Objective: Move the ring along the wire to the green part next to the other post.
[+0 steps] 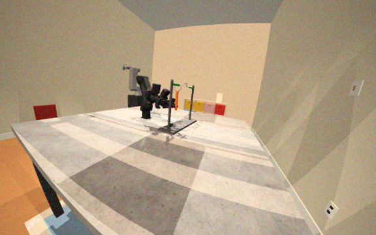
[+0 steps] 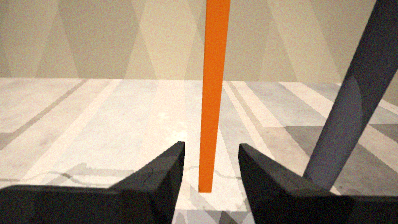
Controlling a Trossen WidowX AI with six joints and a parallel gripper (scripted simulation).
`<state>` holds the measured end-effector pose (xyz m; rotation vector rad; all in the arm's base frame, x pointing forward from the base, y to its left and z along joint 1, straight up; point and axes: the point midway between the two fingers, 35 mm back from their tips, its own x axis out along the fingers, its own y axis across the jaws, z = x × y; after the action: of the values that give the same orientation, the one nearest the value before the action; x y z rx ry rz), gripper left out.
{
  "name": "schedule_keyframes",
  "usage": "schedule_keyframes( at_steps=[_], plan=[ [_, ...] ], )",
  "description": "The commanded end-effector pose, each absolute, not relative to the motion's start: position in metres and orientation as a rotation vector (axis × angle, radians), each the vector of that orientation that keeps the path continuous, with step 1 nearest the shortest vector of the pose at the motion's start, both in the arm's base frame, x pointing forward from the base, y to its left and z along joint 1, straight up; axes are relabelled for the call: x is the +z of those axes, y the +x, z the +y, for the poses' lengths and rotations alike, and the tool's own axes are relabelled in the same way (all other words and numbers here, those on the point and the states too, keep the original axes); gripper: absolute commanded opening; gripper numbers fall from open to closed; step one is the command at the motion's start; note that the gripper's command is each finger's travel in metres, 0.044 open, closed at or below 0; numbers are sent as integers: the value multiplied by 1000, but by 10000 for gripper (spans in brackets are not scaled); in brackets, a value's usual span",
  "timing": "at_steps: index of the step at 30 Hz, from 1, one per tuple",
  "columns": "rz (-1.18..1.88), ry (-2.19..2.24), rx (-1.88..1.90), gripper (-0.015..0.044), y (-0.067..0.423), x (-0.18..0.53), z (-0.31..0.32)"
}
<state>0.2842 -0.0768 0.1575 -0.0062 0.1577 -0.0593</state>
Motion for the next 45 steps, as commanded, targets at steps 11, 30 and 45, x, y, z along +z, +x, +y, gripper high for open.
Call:
schedule_keyframes(
  at_steps=[11,30,45],
  plan=[
    [158,-1,-63,160,305,149,-75],
    [158,-1,-63,160,305,149,-75],
    [159,-4,-58,-150,305,149,-75]
  ],
)
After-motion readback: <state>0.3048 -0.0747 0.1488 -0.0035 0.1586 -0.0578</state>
